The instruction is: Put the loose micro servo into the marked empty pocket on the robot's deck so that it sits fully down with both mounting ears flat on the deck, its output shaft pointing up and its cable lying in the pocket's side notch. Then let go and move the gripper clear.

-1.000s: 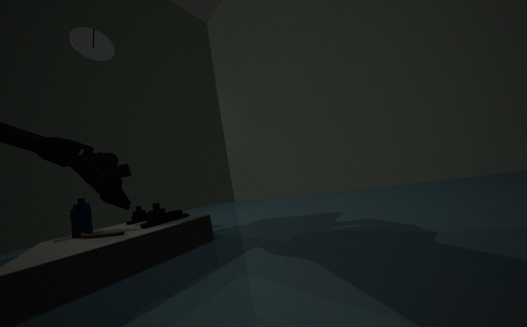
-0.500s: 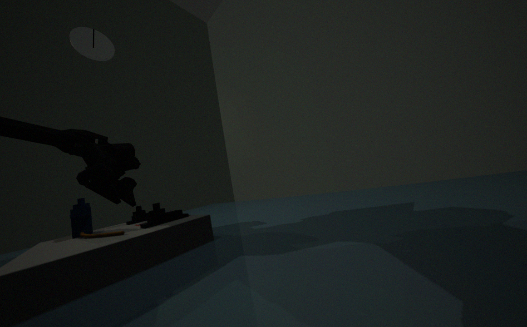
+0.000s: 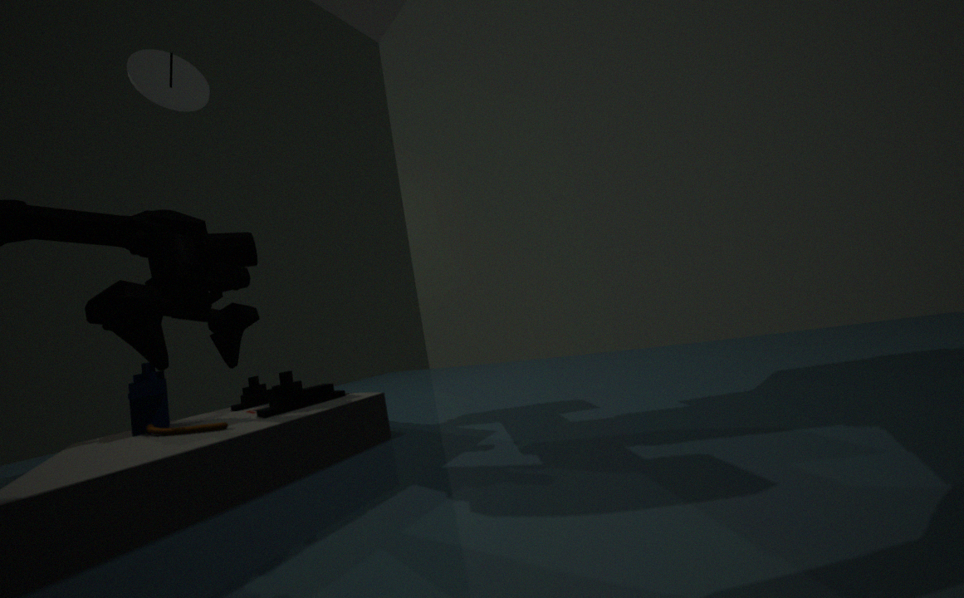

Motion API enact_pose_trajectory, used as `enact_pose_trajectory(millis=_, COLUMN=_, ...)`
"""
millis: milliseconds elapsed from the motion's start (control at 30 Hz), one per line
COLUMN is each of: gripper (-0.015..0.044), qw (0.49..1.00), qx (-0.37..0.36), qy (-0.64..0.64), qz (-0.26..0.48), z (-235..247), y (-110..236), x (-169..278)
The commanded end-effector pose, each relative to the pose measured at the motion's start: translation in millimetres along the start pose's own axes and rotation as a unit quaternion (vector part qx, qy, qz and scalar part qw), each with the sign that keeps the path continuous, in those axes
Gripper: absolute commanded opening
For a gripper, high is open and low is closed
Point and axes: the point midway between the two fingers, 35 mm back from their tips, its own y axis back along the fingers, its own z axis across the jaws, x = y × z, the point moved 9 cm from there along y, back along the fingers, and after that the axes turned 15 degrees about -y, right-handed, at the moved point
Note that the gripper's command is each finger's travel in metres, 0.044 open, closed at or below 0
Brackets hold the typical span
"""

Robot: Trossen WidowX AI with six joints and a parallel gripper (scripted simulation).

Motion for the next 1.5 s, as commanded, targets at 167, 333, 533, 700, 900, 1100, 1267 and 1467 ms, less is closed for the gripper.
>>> enact_pose_trajectory(millis=167, gripper=0.0440, qw=0.991, qx=0.029, qy=-0.122, qz=0.056, z=-21.4, y=4.8, x=-23.9)
enact_pose_trajectory(millis=333, gripper=0.0440, qw=0.975, qx=0.040, qy=-0.196, qz=0.092, z=-35.3, y=9.2, x=-36.2)
enact_pose_trajectory(millis=533, gripper=0.0440, qw=0.948, qx=0.048, qy=-0.283, qz=0.139, z=-52.0, y=15.7, x=-48.8)
enact_pose_trajectory(millis=700, gripper=0.0440, qw=0.933, qx=0.049, qy=-0.319, qz=0.159, z=-58.9, y=18.7, x=-53.5)
enact_pose_trajectory(millis=900, gripper=0.0440, qw=0.933, qx=0.049, qy=-0.319, qz=0.159, z=-58.4, y=6.0, x=-49.2)
enact_pose_trajectory(millis=1100, gripper=0.0440, qw=0.933, qx=0.049, qy=-0.319, qz=0.159, z=-58.5, y=-6.2, x=-44.6)
enact_pose_trajectory(millis=1267, gripper=0.0440, qw=0.933, qx=0.049, qy=-0.319, qz=0.159, z=-58.3, y=-11.7, x=-42.8)
enact_pose_trajectory(millis=1467, gripper=0.0440, qw=0.933, qx=0.049, qy=-0.318, qz=0.159, z=-58.3, y=-20.7, x=-39.6)
